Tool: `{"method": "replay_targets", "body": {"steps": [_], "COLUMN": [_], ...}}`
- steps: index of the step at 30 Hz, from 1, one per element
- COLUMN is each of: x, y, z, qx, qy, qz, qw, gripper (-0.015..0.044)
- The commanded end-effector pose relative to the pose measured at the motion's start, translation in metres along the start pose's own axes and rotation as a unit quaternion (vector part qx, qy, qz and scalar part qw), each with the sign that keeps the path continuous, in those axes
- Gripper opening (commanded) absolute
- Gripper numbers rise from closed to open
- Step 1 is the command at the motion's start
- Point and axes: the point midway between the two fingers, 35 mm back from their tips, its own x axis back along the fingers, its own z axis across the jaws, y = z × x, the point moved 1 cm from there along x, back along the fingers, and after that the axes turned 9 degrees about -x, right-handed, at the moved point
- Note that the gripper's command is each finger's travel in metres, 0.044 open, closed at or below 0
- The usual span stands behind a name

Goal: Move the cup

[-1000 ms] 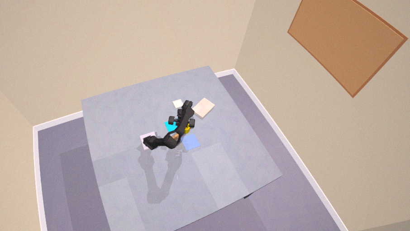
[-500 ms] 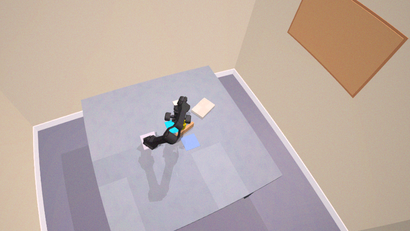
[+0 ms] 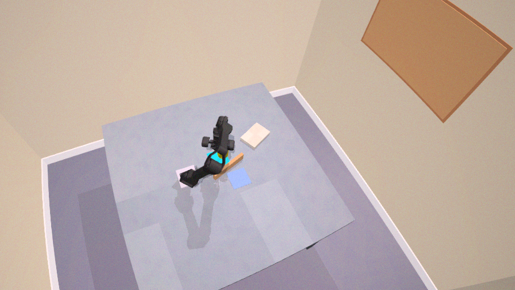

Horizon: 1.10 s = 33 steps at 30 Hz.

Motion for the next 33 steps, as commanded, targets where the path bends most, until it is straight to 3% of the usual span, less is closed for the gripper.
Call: {"method": "replay_targets", "body": {"steps": [1, 33], "x": [-0.001, -0.028], "y": [0.008, 0.021], "z": [0.011, 0.032], "qx": [0.0, 0.0], "qy": [0.001, 0.001], "qz": [0.001, 0.0], "qw": [1.0, 1.0], "gripper": [0.0, 0.0]}}
